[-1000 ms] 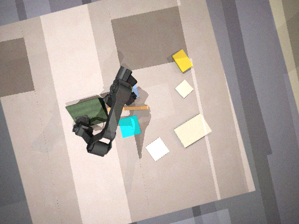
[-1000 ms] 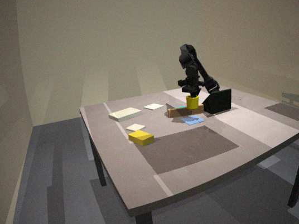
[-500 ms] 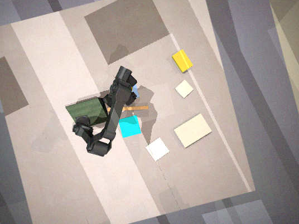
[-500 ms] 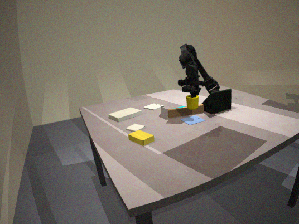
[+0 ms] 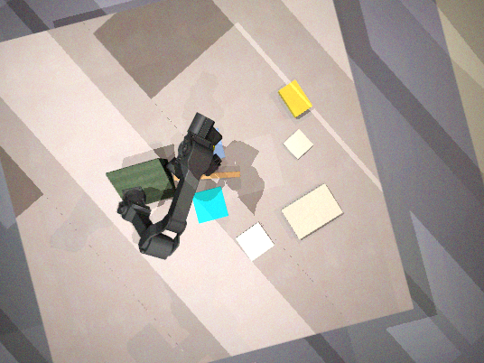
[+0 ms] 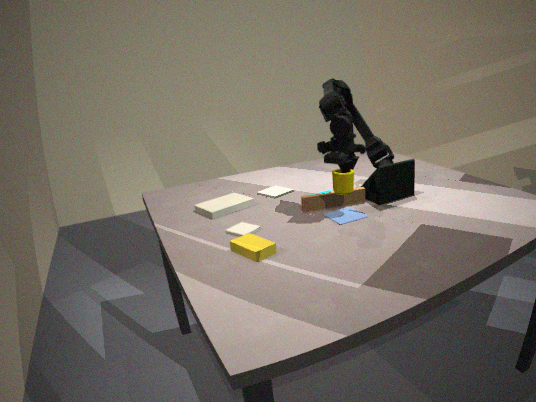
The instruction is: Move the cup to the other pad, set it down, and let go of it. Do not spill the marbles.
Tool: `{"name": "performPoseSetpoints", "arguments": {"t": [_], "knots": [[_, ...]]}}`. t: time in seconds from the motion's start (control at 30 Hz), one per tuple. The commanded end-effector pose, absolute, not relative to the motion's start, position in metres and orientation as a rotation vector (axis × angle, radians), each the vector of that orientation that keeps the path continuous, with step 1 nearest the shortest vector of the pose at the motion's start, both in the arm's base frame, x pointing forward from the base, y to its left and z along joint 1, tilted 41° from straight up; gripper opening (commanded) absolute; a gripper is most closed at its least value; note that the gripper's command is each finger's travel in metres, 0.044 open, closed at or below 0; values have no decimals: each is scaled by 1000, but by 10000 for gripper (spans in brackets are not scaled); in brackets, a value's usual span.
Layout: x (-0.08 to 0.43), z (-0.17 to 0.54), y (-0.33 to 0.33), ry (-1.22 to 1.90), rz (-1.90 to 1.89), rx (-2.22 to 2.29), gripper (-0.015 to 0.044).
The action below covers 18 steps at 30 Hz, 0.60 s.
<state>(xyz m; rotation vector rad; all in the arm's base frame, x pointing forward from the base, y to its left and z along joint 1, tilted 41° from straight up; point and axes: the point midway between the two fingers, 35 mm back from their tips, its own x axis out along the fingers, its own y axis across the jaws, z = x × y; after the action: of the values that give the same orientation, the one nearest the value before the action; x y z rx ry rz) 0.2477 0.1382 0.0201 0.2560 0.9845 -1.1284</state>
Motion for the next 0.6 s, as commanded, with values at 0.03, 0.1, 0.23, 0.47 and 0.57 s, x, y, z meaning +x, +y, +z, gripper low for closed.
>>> {"name": "performPoseSetpoints", "arguments": {"t": [0.03,0.1,0.23,0.47,0.57], "knots": [[246,28,128,984,-1133,248,0],[245,30,125,984,-1134,248,0],[244,36,119,984,-1134,248,0],[241,45,109,984,-1135,247,0],[240,50,105,984,-1135,247,0]]}}
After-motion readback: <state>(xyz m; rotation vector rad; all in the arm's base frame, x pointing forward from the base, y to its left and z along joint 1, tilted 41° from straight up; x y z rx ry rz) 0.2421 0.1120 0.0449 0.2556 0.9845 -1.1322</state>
